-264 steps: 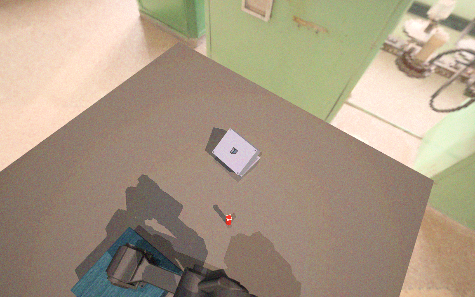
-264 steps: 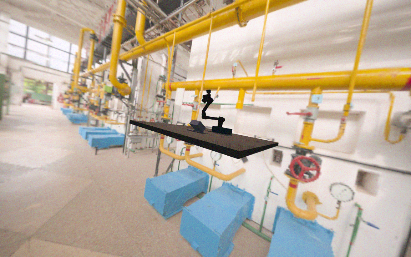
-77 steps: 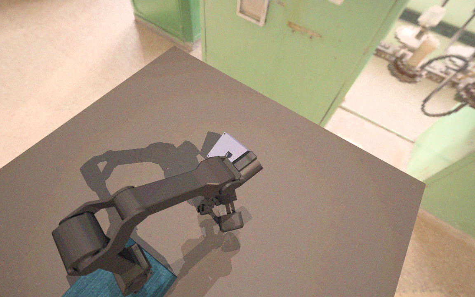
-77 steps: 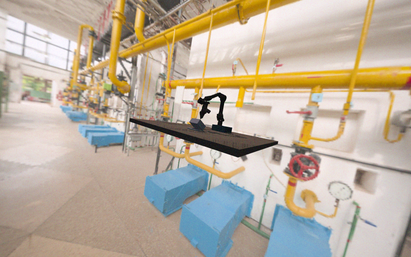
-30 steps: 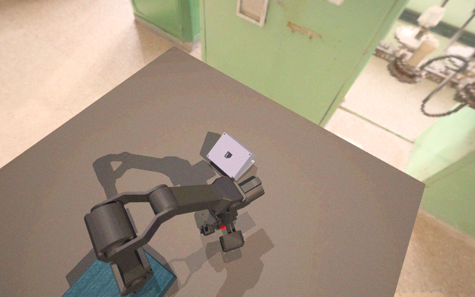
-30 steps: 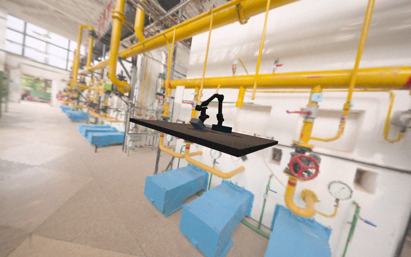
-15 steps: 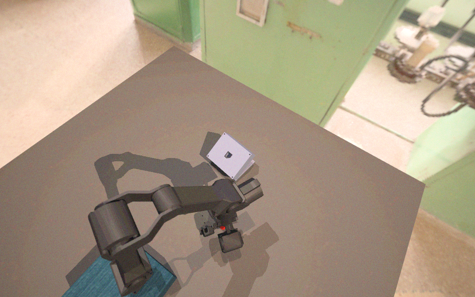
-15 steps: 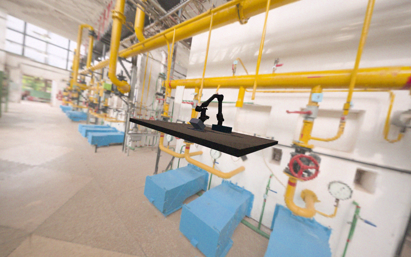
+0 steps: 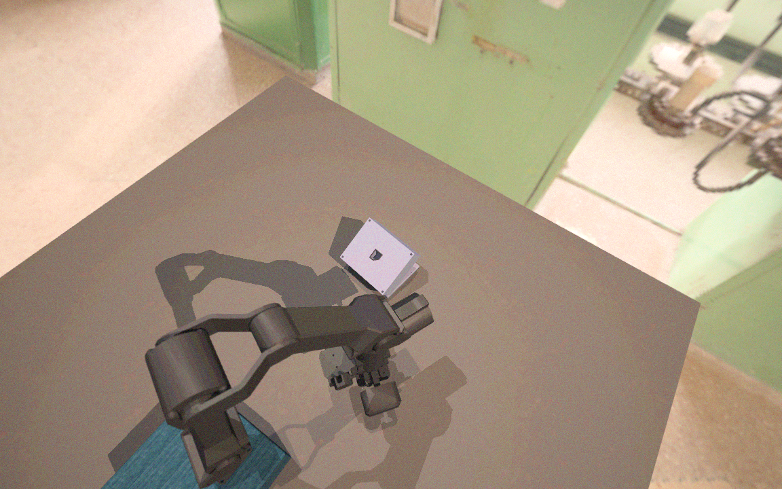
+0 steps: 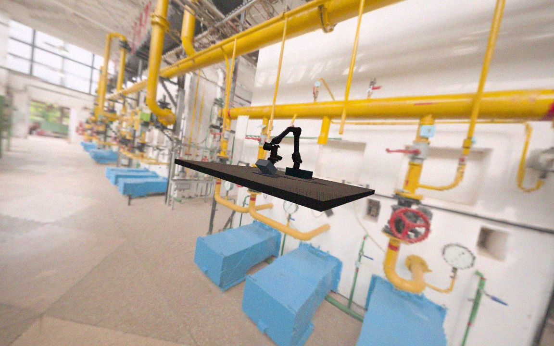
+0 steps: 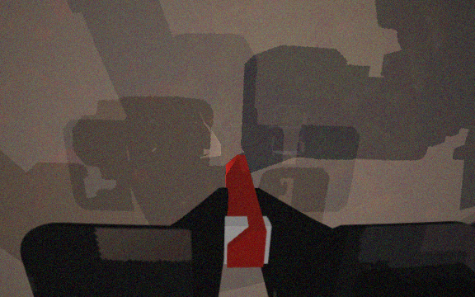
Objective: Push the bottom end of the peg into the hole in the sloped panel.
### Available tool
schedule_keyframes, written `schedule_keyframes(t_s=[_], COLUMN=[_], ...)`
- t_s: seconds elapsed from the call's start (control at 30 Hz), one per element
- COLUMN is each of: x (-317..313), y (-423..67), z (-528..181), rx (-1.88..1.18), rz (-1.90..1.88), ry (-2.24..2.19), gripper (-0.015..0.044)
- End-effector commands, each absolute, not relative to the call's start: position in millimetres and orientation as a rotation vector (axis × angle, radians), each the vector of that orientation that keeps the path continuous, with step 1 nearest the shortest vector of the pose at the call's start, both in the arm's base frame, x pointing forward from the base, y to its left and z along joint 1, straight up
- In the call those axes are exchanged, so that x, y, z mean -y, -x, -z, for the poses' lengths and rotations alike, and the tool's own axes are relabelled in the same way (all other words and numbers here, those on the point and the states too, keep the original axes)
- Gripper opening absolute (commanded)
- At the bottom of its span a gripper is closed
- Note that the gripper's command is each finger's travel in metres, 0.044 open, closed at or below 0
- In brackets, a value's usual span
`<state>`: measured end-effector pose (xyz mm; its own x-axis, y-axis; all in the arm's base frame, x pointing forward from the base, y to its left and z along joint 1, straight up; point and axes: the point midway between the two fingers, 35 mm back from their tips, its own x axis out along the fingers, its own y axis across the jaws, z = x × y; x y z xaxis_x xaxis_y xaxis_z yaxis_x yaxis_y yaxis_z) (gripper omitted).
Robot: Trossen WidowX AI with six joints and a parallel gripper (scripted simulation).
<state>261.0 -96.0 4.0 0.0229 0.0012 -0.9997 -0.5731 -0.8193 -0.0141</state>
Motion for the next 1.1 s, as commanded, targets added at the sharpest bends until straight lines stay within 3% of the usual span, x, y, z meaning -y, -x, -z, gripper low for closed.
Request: schedule_keyframes(t_s=[0.0,0.67,1.07], x=[96.0,96.0,90.1], y=[-261.0,-261.5,-269.2], z=[-4.3,-81.1,-86.2], rx=[-0.581,-0.582,-0.565], rz=[-1.849,-1.853,-1.843], ry=[1.891,1.893,1.951], gripper=[0.0,0.0,0.0])
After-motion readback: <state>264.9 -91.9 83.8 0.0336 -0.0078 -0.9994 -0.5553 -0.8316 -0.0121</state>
